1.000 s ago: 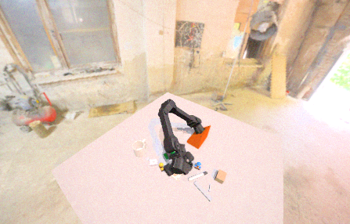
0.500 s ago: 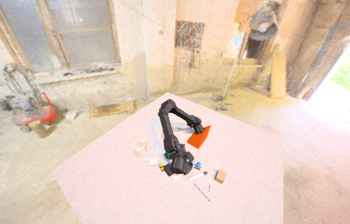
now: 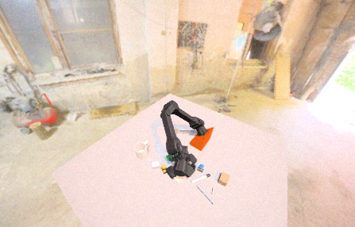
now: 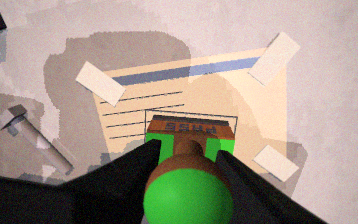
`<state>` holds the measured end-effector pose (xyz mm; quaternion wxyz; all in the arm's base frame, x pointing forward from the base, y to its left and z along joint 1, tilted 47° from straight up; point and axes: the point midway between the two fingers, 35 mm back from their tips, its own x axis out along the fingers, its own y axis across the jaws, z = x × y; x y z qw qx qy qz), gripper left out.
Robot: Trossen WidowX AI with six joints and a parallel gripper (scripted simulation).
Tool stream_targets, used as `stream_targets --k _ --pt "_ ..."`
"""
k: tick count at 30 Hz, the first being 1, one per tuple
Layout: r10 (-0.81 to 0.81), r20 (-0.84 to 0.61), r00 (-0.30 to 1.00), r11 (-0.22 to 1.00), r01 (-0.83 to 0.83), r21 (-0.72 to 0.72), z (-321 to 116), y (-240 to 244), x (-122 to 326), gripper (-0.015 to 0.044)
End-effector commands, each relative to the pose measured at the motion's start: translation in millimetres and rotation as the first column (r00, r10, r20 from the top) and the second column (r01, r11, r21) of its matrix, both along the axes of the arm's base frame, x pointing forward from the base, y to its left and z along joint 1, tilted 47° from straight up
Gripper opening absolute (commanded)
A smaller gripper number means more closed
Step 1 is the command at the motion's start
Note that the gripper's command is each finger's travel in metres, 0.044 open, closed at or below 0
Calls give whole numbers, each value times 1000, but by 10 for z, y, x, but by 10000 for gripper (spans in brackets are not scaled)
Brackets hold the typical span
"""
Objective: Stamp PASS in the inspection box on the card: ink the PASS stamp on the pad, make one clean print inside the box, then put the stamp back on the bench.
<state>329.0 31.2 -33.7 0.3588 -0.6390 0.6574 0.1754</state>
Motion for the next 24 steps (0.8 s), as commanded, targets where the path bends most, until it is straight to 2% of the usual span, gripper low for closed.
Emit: stream_targets --k 1,24 --pt "-1 0 1000 1000 1 -4 -9 -31 10 0" --pt "-1 0 1000 1000 1 -4 29 11 6 0"
